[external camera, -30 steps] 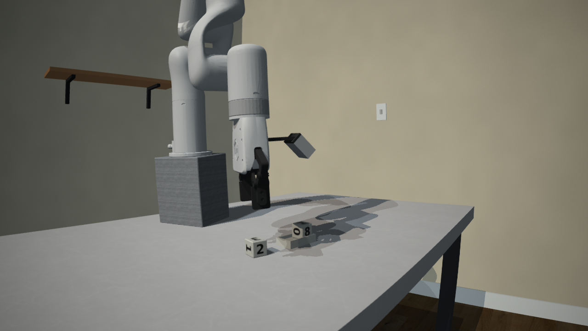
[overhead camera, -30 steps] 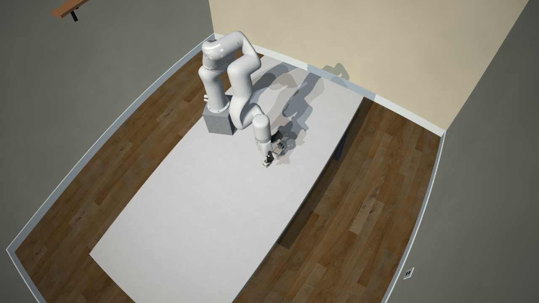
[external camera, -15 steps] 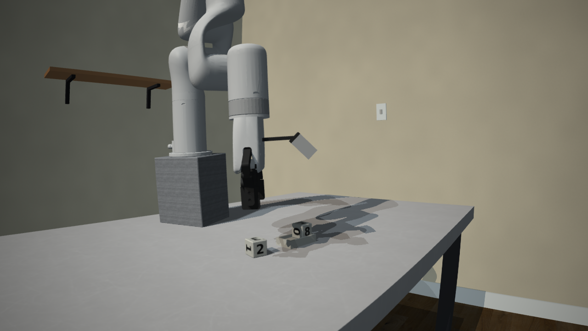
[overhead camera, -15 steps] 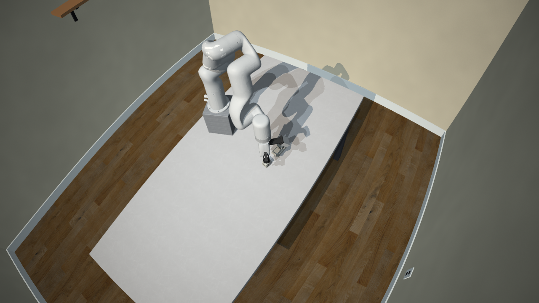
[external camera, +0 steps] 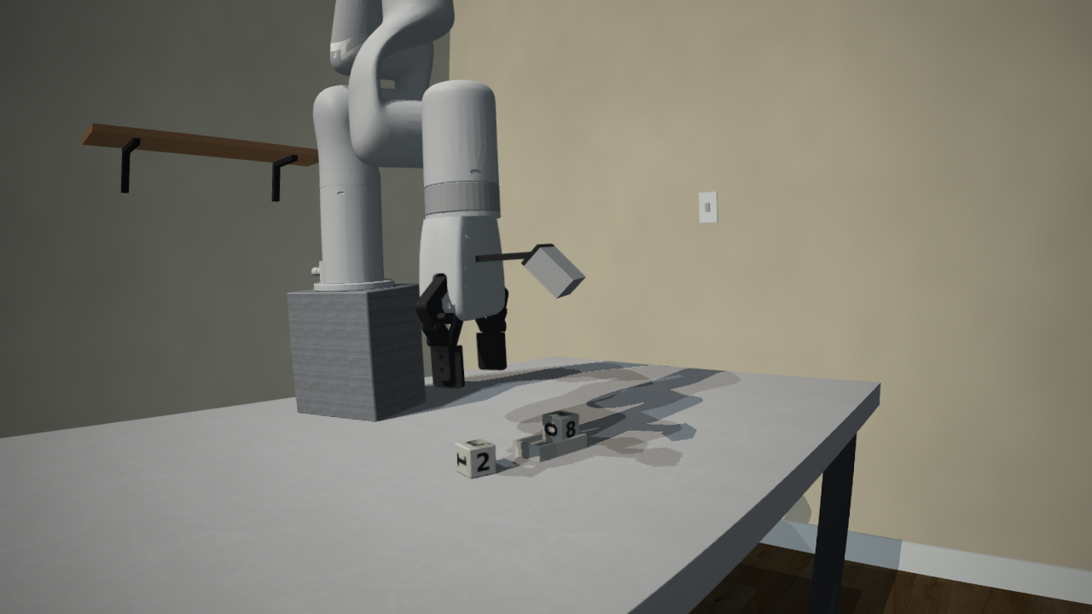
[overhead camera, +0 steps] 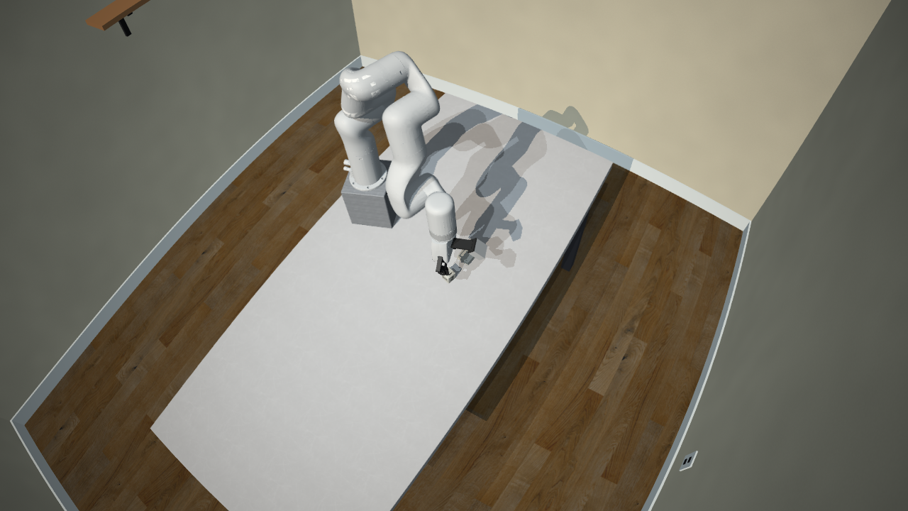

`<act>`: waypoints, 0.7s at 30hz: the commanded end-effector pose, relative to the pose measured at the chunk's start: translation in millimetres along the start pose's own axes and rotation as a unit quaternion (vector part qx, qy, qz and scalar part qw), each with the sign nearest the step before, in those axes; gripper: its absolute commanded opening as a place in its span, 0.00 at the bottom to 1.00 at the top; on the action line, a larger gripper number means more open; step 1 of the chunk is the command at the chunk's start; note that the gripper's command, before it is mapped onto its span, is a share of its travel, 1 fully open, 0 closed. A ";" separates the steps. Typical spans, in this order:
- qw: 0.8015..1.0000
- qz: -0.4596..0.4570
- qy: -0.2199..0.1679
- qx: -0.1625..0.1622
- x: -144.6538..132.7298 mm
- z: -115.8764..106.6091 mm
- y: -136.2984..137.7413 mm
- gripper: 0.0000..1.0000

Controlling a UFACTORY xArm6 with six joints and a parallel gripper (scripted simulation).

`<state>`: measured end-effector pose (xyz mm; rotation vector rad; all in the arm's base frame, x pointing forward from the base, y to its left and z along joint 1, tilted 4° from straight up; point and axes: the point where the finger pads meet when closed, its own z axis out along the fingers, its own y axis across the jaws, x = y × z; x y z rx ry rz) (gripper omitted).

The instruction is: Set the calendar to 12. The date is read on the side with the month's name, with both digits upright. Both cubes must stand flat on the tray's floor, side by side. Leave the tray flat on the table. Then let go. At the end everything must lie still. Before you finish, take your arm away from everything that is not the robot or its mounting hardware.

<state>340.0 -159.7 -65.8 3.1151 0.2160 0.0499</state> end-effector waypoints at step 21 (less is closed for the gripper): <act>0.962 0.273 -0.007 -0.022 1.1 -1.9 0.8 1.00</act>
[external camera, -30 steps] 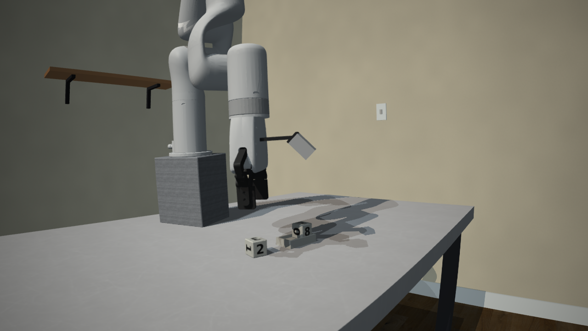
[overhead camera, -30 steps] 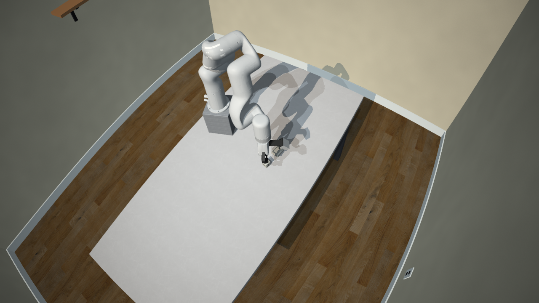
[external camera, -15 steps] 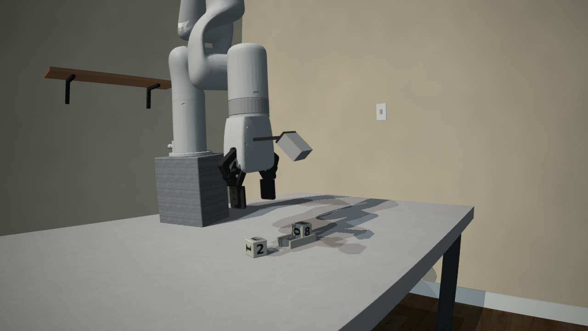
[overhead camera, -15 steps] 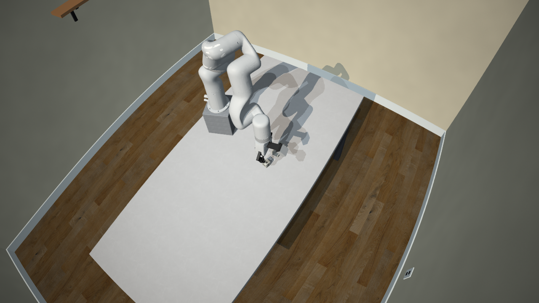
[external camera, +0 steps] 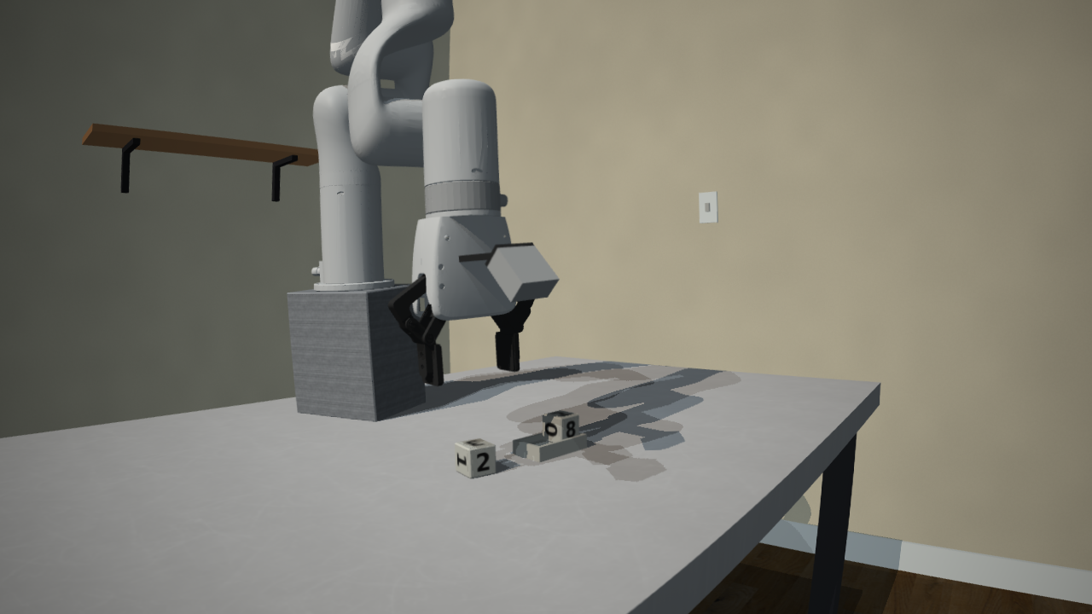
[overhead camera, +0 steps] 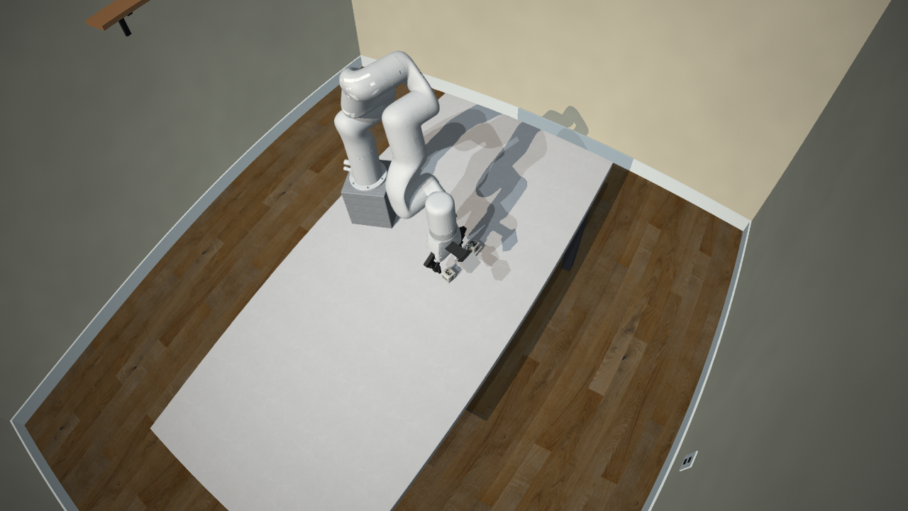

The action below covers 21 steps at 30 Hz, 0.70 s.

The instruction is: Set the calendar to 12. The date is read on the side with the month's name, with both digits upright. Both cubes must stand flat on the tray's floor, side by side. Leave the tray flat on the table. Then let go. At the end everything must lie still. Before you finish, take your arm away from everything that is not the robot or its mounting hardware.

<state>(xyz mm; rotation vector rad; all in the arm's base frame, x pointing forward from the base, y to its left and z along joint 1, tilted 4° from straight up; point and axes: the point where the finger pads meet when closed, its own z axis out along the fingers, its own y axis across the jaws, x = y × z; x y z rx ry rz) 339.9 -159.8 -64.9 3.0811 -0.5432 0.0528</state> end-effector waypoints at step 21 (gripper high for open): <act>0.999 0.039 -0.001 -0.022 1.4 -1.0 0.0 0.49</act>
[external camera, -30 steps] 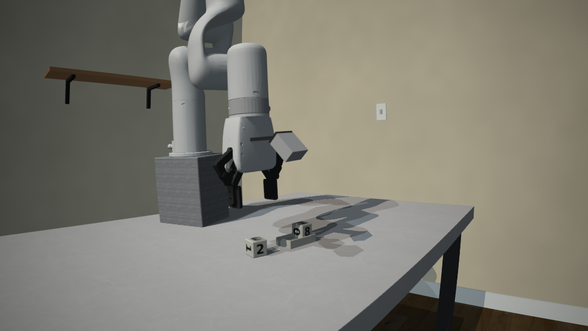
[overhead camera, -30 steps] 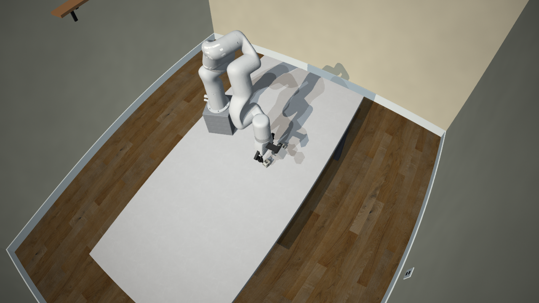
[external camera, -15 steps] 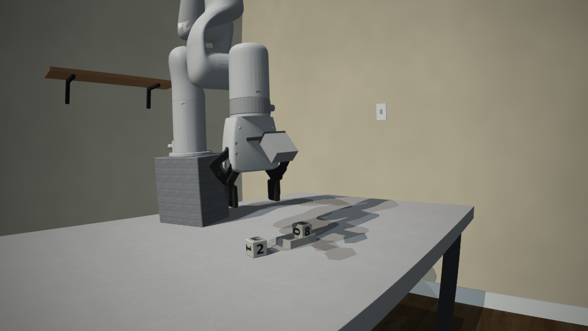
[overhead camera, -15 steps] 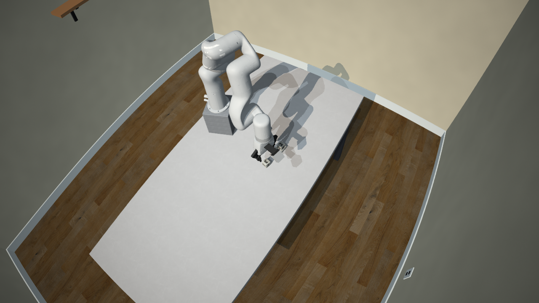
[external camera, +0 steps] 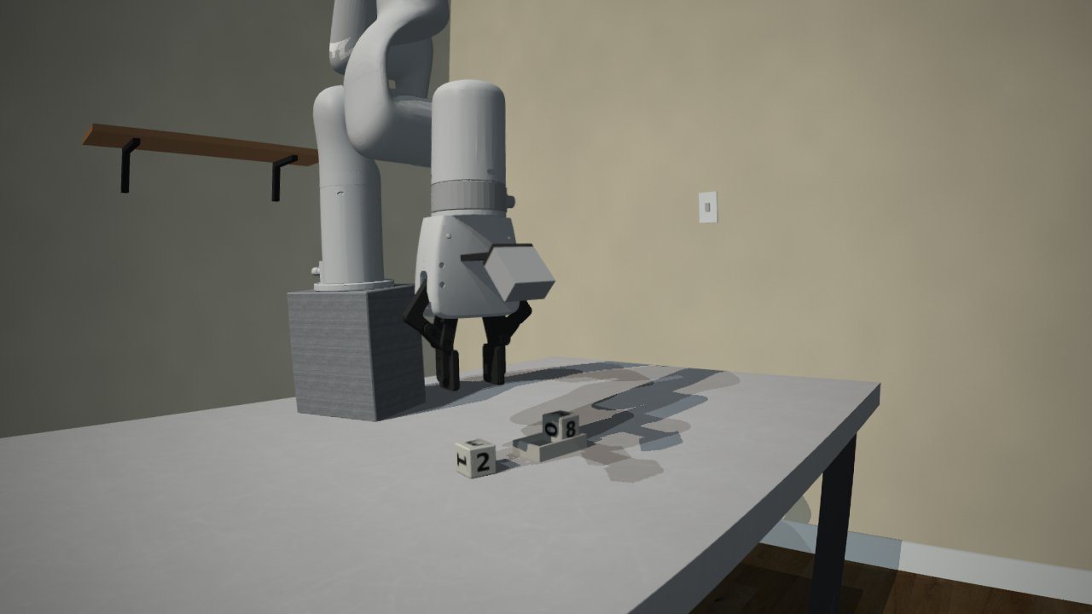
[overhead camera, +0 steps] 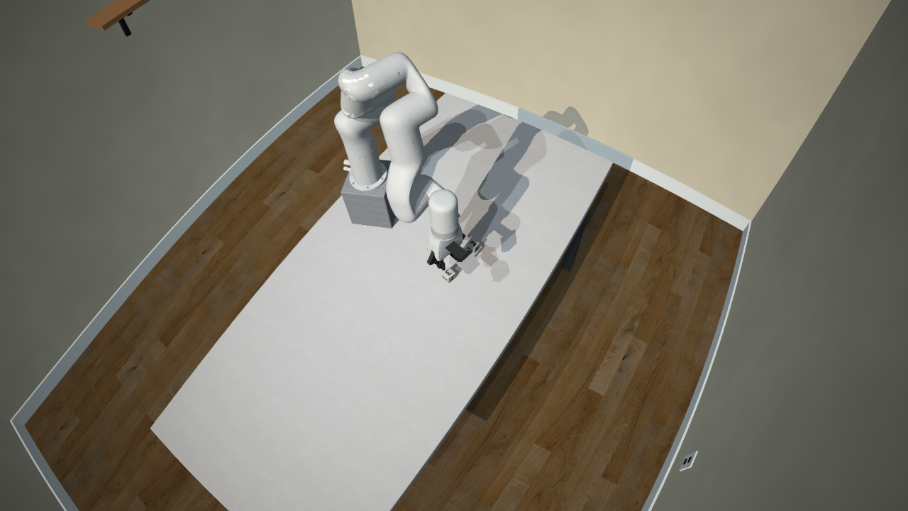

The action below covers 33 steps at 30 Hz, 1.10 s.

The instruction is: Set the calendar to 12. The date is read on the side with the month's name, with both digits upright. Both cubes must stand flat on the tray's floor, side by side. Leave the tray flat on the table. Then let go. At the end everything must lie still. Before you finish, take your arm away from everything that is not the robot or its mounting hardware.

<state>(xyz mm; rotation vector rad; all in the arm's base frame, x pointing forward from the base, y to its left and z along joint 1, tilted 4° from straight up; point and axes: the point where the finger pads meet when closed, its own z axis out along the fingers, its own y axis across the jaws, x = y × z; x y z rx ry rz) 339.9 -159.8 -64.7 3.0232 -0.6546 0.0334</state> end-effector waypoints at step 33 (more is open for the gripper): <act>1.000 0.000 0.002 -0.003 1.3 3.4 -0.1 0.49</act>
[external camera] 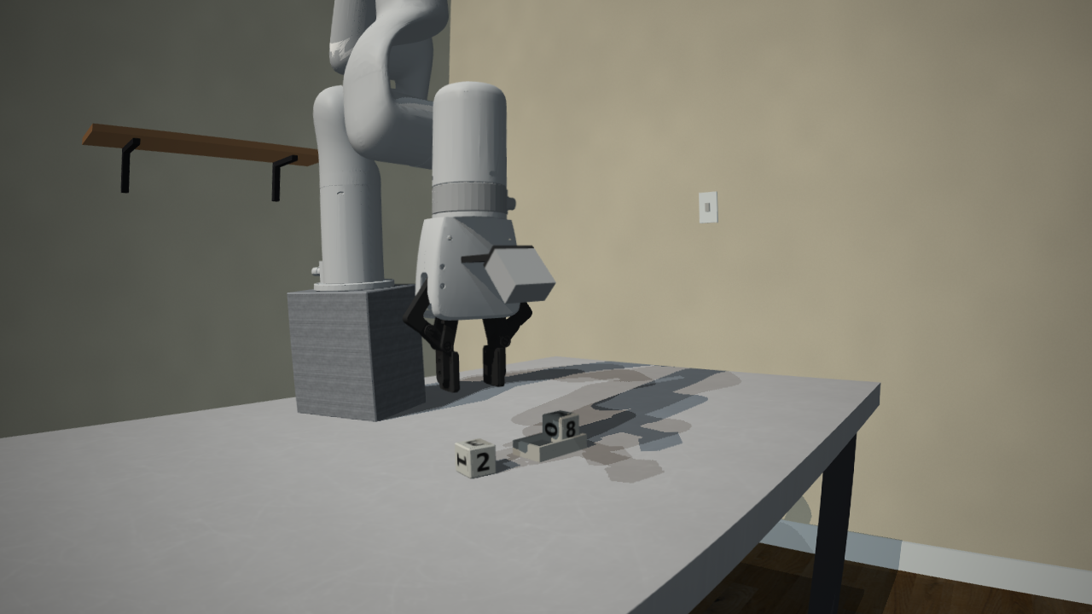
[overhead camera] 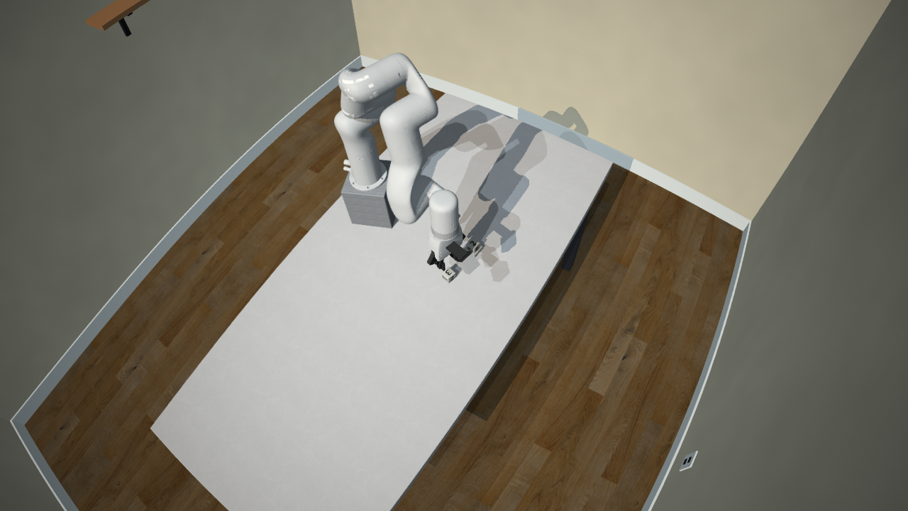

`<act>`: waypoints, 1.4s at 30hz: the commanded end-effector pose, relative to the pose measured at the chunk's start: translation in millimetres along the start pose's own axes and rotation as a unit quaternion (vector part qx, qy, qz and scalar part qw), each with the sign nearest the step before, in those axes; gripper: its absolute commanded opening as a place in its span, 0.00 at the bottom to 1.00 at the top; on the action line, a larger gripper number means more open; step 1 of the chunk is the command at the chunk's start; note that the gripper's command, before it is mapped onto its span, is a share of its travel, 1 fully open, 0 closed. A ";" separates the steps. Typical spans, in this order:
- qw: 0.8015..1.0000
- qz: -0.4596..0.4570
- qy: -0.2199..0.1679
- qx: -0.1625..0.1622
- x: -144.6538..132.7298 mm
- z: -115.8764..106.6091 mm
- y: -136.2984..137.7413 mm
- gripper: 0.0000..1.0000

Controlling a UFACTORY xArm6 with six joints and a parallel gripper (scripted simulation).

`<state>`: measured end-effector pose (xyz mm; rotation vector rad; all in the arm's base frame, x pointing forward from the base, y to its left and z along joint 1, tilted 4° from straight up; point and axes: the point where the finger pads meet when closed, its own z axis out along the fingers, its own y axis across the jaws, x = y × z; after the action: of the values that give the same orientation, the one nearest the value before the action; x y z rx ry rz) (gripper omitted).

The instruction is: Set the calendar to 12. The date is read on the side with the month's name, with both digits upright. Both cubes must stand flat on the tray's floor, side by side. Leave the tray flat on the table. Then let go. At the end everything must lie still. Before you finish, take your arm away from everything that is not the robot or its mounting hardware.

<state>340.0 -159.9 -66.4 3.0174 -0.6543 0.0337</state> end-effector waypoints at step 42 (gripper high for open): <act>1.000 0.000 0.002 -0.001 0.7 48.8 -0.7 0.49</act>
<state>340.1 -161.7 -114.0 3.0228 -0.6553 0.0263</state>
